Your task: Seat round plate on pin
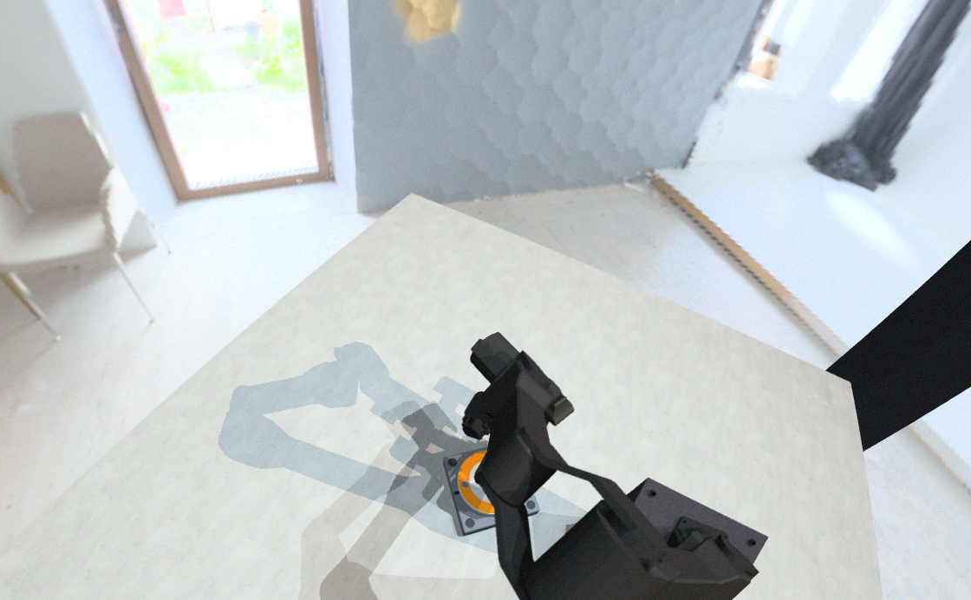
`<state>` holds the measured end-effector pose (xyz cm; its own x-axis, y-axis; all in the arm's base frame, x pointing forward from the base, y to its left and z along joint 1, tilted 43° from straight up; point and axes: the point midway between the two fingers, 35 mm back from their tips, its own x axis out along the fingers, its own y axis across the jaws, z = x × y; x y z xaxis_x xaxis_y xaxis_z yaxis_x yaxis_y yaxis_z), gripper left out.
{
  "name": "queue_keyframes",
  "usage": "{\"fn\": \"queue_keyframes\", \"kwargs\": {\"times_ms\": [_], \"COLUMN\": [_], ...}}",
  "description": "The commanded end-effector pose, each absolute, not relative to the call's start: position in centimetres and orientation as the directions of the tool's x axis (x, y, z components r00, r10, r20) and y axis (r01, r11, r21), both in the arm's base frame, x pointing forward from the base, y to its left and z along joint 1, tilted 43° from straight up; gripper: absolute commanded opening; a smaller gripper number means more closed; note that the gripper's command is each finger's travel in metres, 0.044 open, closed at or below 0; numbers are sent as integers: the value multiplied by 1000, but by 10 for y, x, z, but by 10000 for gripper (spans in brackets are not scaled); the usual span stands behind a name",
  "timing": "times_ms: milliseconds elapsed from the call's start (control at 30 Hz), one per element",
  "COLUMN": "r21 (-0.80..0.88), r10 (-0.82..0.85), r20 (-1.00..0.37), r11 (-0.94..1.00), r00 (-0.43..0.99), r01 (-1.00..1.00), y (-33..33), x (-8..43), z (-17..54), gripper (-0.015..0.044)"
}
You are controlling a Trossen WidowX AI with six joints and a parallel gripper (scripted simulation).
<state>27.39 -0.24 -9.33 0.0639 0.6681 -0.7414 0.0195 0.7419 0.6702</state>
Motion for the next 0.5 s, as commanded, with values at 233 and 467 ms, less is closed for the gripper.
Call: {"fn": "queue_keyframes", "kwargs": {"times_ms": [233,467], "r21": [670,670], "r10": [668,668], "r20": [-741,-741], "r11": [742,742], "r00": [73,73], "r01": [16,16], "y": [-4,-4], "x": [283,288], "z": [-93,-92], "gripper": [0,0]}}
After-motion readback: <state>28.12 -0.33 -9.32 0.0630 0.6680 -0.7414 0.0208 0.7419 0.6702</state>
